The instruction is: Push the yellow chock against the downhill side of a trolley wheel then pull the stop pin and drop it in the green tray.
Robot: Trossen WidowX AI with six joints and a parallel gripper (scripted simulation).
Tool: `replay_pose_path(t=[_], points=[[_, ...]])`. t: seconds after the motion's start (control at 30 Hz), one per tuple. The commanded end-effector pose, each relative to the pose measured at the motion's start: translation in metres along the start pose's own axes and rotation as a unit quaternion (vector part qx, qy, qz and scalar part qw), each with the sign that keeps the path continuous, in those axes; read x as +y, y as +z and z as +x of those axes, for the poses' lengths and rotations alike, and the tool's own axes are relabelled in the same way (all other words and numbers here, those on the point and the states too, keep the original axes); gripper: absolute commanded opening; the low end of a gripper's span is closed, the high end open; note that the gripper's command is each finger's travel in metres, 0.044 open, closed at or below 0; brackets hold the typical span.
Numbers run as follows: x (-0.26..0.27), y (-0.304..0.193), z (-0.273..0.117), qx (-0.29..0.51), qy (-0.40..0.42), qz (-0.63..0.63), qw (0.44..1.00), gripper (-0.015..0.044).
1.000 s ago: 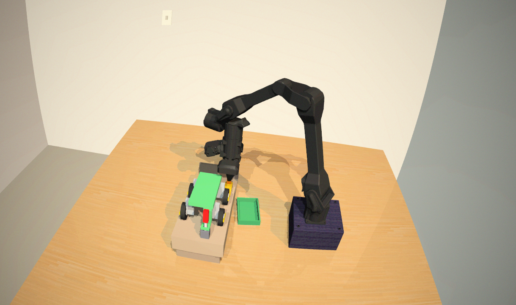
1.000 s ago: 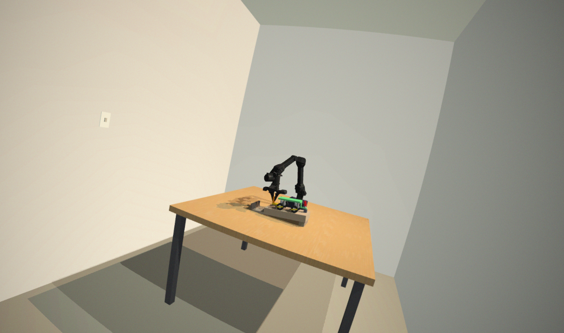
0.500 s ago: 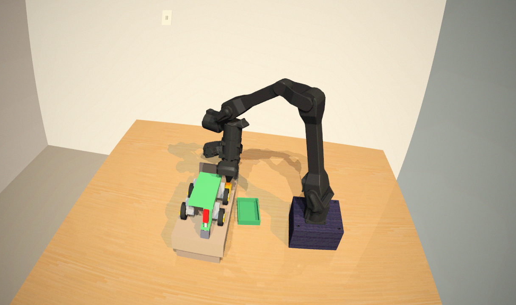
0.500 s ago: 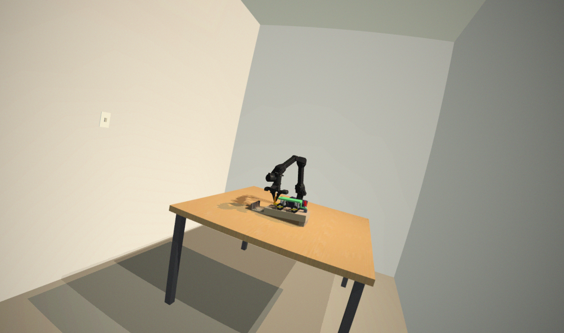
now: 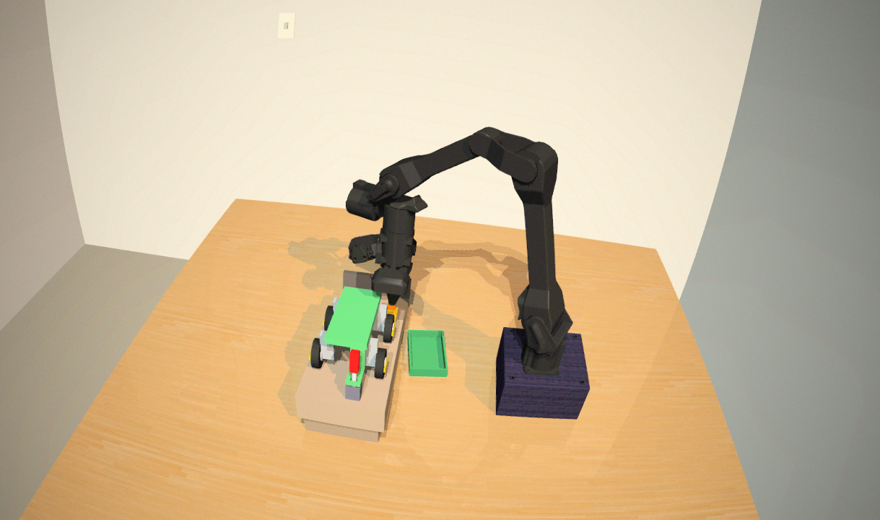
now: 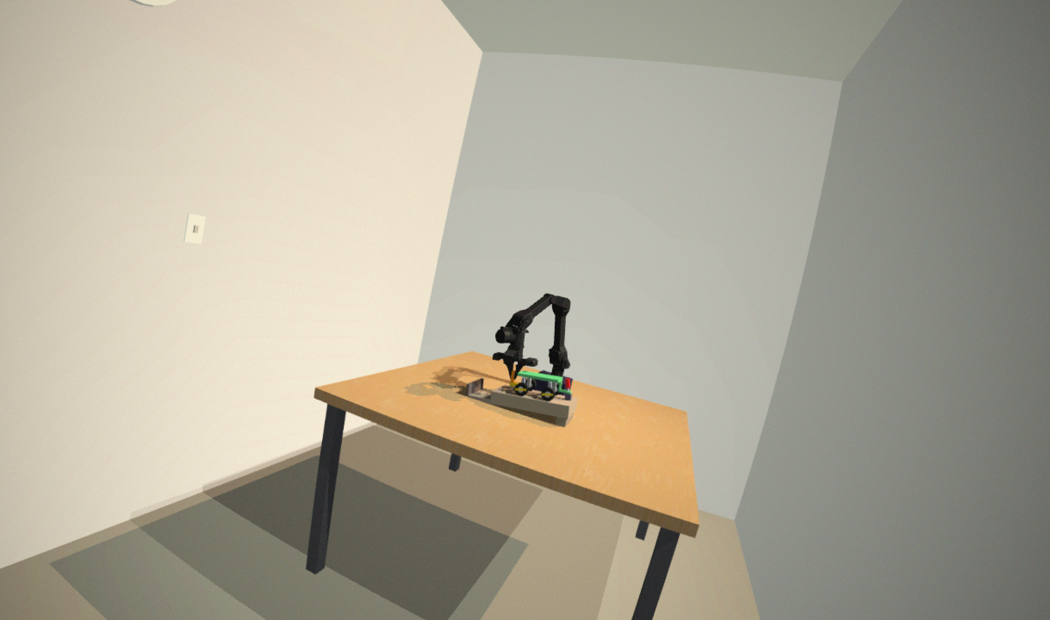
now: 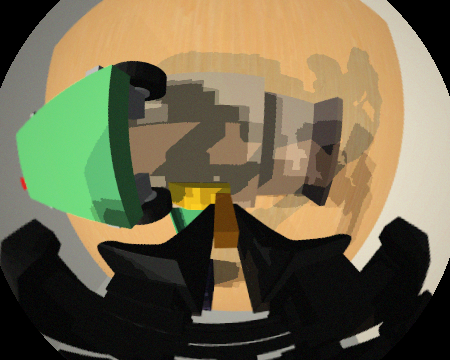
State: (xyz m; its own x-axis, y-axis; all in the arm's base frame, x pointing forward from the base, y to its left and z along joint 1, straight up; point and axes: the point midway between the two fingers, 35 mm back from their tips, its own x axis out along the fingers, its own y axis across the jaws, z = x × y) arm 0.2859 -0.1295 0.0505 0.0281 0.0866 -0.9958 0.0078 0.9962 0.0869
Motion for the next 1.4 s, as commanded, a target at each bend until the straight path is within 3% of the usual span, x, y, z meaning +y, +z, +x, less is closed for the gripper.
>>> replay_pose_path(t=[0.0, 0.03, 0.3, 1.0, 1.13, 1.27, 1.37], points=[[0.0, 0.0, 0.0, 0.0, 0.0, 0.0, 1.0, 0.0], [0.0, 0.0, 0.0, 0.0, 0.0, 0.0, 1.0, 0.0], [0.0, 0.0, 0.0, 0.0, 0.0, 0.0, 1.0, 0.019], [-0.001, 0.0, -0.06, 0.001, 0.004, 0.001, 1.0, 0.019], [-0.002, 0.0, -0.052, 0.001, 0.001, 0.002, 1.0, 0.0295], [0.003, 0.011, -0.057, -0.02, -0.007, 0.027, 0.999, 0.019], [0.013, 0.022, -0.061, -0.04, -0.01, 0.066, 0.997, 0.019]])
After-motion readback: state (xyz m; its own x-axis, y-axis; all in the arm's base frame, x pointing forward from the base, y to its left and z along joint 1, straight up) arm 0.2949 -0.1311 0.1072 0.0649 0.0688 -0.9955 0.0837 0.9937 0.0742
